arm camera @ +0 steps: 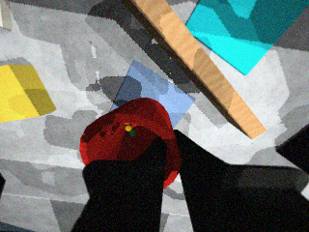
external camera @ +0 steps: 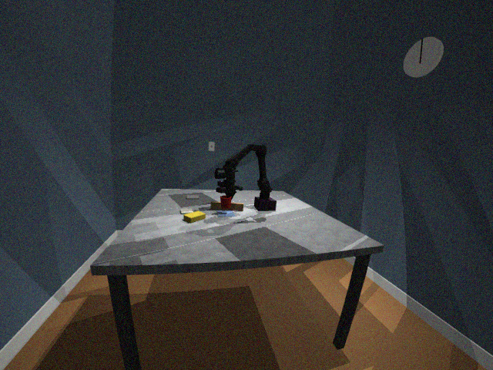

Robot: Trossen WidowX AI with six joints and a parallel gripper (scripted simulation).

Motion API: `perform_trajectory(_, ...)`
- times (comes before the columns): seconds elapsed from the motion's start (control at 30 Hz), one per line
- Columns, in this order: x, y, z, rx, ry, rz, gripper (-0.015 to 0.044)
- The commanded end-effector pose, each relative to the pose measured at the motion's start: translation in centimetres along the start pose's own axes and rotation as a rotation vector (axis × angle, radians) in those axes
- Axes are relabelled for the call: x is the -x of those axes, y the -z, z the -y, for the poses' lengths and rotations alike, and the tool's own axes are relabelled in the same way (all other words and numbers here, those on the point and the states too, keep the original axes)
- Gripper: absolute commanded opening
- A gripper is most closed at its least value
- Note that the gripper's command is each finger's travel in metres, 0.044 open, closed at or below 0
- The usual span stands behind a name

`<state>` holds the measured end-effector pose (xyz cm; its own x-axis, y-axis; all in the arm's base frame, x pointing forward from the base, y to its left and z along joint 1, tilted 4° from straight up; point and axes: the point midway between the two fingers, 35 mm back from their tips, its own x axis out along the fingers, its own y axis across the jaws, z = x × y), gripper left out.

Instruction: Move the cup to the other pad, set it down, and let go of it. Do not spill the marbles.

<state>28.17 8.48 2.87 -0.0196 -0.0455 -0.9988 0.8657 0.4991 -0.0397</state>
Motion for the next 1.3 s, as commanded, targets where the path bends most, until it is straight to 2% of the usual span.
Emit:
perform_trajectory(0.0,1.4,0.0,-0.1,-0.004,-0.005,0.003,0.0)
perform_trajectory(0.2,3.3,0.1,0.1,-0.003,-0.003,0.003,0.0)
perform_trajectory(0.87,3.1,0.1,0.2,0.003,-0.002,0.001,0.0)
perform_trajectory(1.27,3.3,-1.7,1.7,-0.001,-0.002,0.004,0.0)
